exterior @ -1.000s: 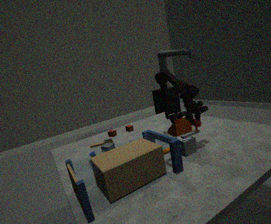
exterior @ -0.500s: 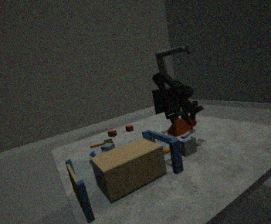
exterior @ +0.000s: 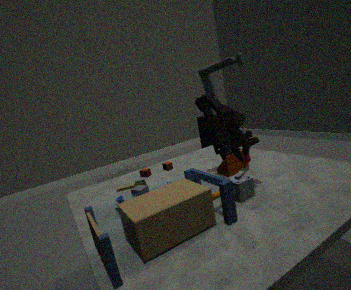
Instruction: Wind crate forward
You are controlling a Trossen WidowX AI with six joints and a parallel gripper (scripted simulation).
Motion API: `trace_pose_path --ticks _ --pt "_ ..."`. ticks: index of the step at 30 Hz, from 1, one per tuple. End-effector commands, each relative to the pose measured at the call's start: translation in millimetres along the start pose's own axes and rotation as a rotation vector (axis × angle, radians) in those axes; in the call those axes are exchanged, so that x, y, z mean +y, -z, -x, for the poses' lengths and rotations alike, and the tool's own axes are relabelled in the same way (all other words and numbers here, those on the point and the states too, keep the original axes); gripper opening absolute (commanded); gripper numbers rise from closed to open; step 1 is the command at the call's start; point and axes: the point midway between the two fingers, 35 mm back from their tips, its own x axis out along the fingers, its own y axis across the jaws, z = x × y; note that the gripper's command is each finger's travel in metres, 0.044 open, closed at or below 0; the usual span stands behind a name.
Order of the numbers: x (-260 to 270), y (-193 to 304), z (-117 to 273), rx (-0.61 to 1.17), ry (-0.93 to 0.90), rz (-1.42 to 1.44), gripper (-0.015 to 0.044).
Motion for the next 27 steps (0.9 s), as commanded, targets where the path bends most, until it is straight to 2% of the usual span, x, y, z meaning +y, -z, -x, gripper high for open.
trace_pose_path --ticks 1,27 --pt "-9.5 11.4 1.0 0.026 0.022 -0.004 0.0000" --pt "-36.3 26.7 8.9 0.028 0.024 -0.005 0.0000"
